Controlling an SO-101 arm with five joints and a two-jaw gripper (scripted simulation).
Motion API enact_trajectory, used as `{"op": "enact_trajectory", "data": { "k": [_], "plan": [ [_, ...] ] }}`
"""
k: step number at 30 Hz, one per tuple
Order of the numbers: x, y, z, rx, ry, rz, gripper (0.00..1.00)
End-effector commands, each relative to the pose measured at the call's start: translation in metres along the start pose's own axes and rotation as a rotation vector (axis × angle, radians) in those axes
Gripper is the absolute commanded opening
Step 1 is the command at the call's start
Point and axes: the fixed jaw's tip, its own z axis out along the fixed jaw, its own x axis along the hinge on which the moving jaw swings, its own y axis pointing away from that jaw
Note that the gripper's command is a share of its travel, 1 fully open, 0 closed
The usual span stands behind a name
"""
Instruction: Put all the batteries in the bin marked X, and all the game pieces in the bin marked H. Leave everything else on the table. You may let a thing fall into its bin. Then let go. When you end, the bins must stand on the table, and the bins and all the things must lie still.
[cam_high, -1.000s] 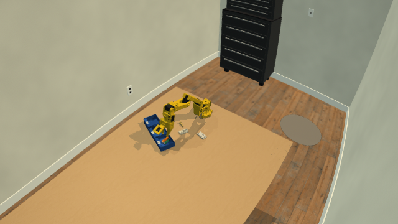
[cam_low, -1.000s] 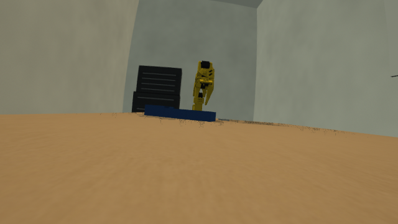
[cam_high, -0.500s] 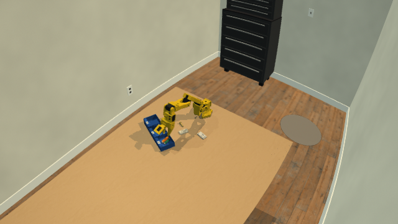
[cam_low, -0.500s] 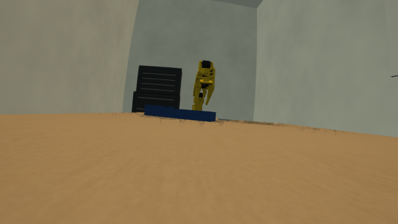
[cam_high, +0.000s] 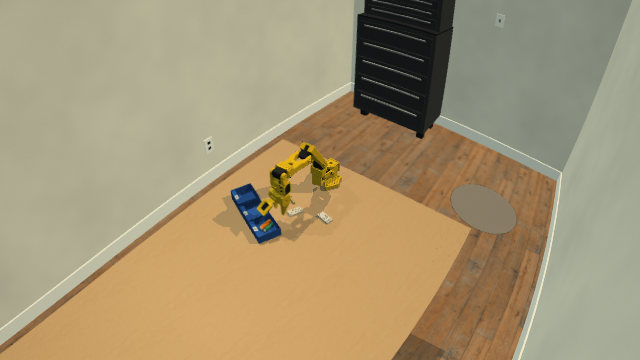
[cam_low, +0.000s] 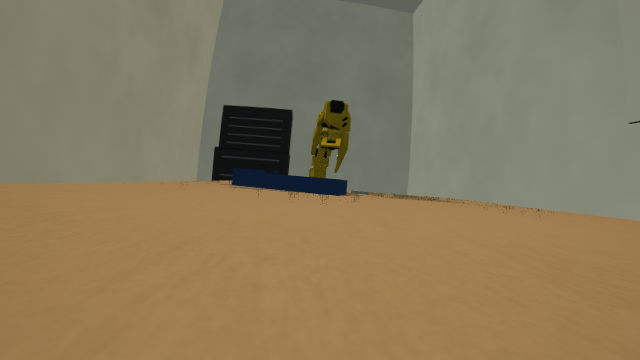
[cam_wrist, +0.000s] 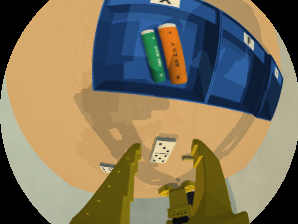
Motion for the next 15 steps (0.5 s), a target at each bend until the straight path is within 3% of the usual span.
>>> {"op": "enact_trajectory", "data": {
  "k": [1, 15],
  "plan": [
    [0.027, 0.000, -0.015, 0.005, 0.018, 0.060, 0.25],
    [0.066, -0.005, -0.005, 0.050, 0.108, 0.179, 0.28]
  ]
}}
